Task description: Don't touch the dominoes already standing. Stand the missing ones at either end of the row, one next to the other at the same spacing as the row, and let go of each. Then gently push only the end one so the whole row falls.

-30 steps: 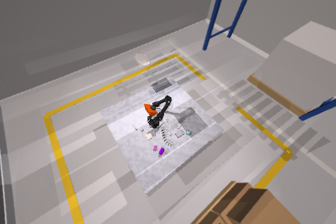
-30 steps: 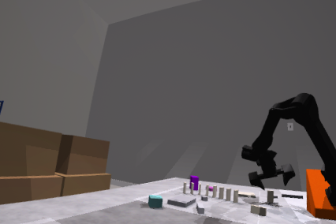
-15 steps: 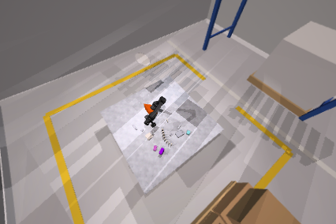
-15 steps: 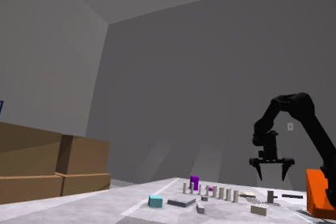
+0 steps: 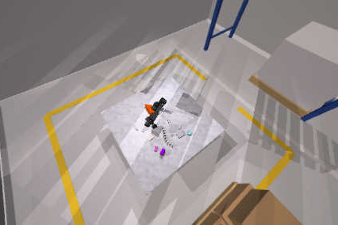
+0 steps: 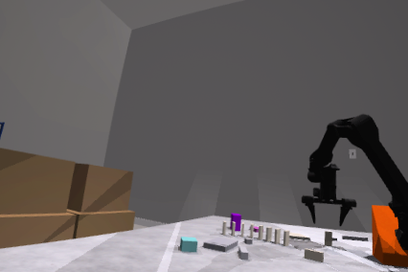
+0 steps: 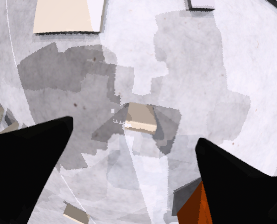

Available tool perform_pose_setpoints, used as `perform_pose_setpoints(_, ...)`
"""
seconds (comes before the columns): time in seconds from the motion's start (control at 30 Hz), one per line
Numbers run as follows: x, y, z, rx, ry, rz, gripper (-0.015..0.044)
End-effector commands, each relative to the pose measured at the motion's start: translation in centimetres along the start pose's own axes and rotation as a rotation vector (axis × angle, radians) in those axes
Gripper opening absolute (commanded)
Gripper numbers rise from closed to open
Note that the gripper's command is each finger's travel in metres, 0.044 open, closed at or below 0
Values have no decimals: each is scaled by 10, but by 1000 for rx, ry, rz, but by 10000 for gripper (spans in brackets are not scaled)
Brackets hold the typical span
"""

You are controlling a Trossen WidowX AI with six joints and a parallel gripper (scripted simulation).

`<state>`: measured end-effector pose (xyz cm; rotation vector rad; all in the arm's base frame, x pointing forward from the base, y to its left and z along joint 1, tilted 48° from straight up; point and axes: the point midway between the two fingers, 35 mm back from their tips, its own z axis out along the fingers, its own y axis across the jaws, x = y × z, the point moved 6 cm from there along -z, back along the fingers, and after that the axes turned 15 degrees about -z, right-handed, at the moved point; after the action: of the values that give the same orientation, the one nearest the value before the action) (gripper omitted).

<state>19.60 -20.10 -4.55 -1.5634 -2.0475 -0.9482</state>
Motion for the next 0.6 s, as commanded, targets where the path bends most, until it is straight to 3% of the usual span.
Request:
perform_pose_setpoints(0.0, 5, -2, 31, 2, 22, 9, 440)
perform_pose_setpoints(0.57, 6, -2, 48, 1, 23, 8, 440)
